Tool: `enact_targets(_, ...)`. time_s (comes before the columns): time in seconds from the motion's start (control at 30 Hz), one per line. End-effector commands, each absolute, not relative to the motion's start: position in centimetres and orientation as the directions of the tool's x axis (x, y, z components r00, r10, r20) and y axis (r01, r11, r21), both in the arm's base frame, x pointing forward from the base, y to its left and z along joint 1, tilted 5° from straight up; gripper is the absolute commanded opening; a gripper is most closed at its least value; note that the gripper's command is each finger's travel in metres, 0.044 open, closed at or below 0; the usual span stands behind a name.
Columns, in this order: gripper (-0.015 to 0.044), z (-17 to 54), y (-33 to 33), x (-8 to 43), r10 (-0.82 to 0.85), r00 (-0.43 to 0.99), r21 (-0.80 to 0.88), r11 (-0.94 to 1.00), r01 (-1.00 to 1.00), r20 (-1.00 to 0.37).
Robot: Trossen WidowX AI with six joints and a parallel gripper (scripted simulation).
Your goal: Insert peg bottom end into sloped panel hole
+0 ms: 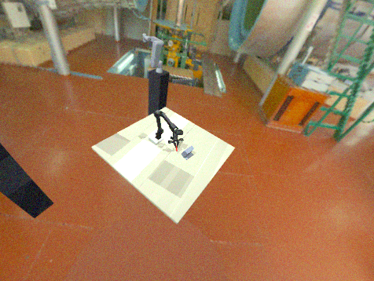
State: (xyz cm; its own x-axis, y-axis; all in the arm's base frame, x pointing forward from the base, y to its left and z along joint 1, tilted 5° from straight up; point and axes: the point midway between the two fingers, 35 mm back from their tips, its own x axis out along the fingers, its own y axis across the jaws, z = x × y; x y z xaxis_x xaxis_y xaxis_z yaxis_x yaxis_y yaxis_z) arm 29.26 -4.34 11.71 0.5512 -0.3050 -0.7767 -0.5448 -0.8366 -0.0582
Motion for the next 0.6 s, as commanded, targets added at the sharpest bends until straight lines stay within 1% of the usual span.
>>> enact_targets(0.0,0.0,11.7,-4.0,29.3,-0.31,0.57,-0.067,-0.836,-0.544,-0.761)
enact_targets(0.57,0.0,11.8,-2.3,29.3,-0.309,0.647,-0.116,-0.842,-0.527,-0.697)
